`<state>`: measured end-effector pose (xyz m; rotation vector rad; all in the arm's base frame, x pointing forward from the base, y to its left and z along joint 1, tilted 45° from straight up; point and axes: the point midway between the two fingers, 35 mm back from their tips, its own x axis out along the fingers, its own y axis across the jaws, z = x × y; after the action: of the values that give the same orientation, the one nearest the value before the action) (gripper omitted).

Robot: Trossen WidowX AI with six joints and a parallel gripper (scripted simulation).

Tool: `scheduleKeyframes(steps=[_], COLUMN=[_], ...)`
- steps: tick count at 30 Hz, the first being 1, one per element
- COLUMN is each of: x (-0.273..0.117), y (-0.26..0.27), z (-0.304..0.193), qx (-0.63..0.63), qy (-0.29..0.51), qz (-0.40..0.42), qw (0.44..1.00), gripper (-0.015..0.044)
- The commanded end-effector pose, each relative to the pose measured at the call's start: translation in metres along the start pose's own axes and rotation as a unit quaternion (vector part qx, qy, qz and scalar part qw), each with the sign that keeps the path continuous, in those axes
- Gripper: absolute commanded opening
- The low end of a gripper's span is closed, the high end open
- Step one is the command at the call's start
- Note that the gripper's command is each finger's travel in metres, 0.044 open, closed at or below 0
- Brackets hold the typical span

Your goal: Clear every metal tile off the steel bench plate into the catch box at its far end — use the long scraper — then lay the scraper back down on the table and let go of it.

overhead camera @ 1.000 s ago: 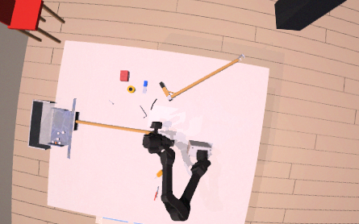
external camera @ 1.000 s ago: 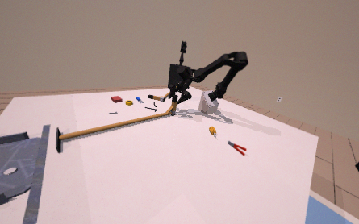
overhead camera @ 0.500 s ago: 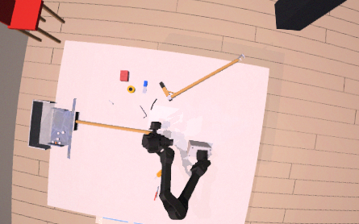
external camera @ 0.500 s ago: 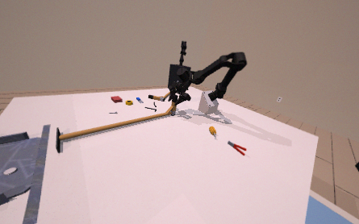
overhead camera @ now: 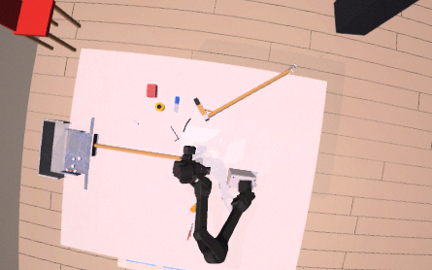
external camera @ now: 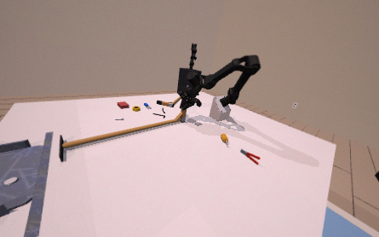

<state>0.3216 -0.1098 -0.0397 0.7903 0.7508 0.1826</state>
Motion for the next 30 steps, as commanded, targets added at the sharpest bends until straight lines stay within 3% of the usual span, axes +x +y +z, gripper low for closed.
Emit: scheduleKeyframes(steps=[1, 30], x=[0.000, -0.002], y=[0.000, 0.030], z=[0.000, 0.003], qx=[-0.001, -0.001], qy=[0.001, 0.004], qz=[0.000, -0.004], qw=[1.000, 1.000], gripper=[0.0000, 0.0000])
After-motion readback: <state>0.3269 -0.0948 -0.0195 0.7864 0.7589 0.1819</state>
